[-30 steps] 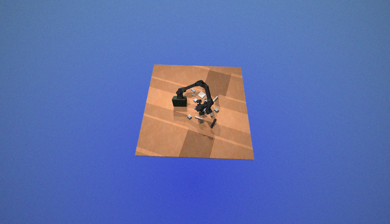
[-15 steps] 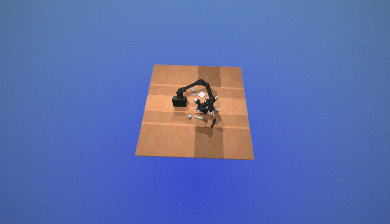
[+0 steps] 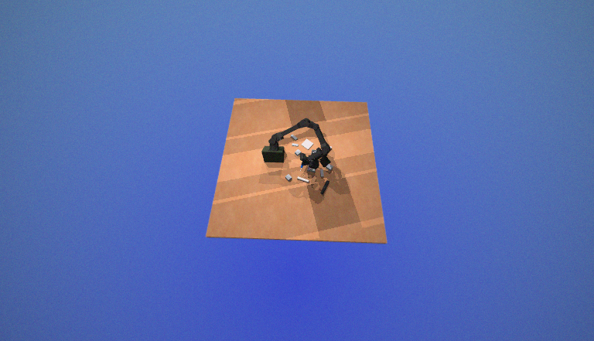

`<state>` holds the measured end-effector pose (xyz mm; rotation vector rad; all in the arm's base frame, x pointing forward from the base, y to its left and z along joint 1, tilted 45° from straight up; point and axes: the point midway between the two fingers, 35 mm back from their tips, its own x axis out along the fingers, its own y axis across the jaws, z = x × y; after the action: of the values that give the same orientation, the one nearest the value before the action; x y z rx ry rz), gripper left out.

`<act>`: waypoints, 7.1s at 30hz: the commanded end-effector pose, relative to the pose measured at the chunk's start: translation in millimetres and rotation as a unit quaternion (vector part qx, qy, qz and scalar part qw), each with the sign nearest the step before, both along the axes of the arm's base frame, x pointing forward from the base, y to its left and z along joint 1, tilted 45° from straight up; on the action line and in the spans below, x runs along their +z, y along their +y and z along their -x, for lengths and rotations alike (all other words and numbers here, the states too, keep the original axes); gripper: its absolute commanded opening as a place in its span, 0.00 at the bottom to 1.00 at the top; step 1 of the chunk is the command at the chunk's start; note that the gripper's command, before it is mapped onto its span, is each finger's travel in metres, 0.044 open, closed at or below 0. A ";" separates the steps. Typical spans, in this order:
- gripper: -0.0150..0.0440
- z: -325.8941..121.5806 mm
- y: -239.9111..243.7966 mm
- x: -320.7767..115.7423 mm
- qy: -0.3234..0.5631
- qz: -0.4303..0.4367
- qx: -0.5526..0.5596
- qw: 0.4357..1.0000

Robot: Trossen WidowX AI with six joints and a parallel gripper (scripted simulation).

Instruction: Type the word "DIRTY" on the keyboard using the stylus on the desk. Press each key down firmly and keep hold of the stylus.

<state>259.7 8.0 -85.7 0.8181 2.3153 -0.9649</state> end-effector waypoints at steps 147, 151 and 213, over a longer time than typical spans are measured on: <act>0.39 -55.1 63.6 23.1 -0.125 -0.468 0.750 0.450; 0.39 -55.0 63.7 22.9 -0.125 -0.468 0.750 0.450; 0.25 -70.8 98.4 112.7 -0.136 -0.351 0.888 0.263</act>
<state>331.5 103.3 31.5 -1.3745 1.4706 1.1861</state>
